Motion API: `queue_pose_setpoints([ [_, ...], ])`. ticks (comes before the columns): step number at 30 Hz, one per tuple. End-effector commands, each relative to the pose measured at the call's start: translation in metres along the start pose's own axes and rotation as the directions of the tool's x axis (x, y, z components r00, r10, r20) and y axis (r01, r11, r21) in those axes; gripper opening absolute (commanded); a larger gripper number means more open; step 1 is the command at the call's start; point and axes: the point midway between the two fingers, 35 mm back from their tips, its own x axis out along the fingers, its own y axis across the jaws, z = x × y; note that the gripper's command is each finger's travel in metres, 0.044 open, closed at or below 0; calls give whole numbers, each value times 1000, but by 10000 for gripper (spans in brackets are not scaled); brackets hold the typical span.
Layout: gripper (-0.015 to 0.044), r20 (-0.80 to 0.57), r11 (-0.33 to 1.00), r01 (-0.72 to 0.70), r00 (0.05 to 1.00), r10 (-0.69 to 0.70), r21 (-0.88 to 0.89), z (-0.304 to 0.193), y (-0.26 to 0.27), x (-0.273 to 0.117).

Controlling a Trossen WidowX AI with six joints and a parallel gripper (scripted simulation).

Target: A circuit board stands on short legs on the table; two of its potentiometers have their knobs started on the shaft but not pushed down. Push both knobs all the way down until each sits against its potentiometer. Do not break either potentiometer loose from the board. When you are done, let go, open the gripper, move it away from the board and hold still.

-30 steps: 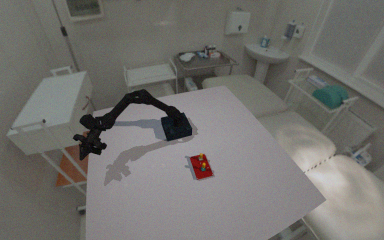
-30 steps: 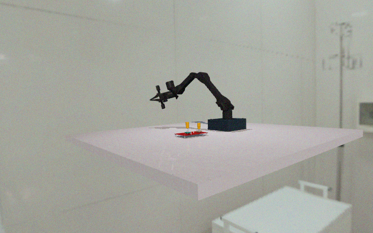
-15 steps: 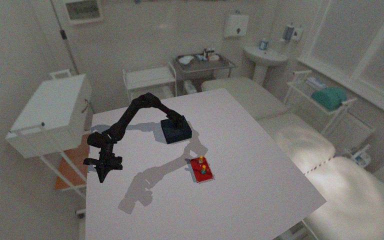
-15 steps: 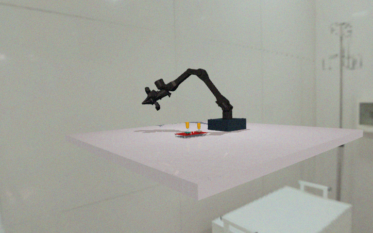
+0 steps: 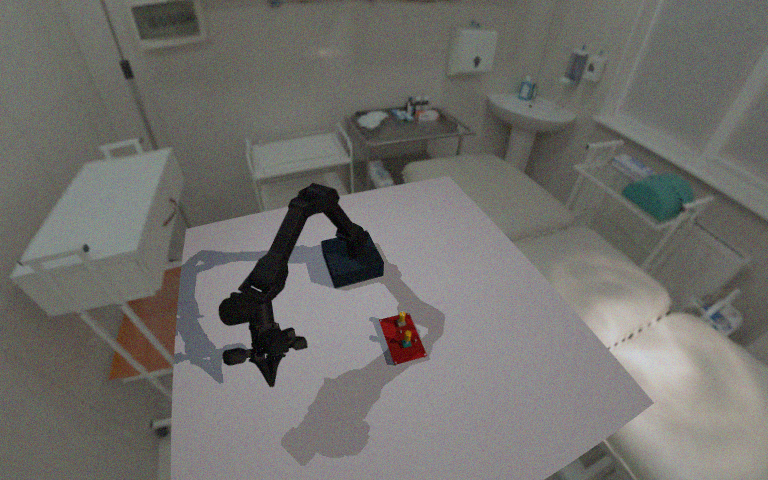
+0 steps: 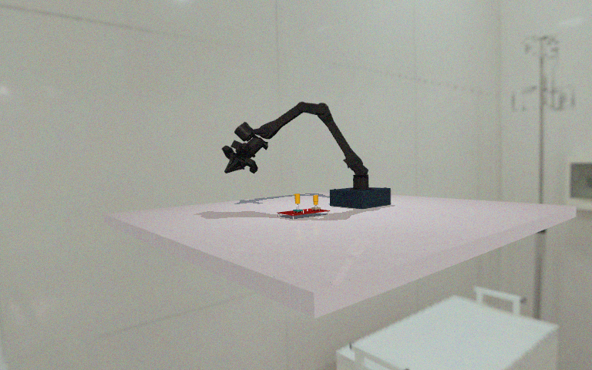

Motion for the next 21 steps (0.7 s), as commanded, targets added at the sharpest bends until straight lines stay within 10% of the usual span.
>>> queue_pose_setpoints([
  [1,0,-51,987,-98,993,105,124,24,50,9],
  [21,0,-377,824,-205,813,444,528,90,272,-27],
])
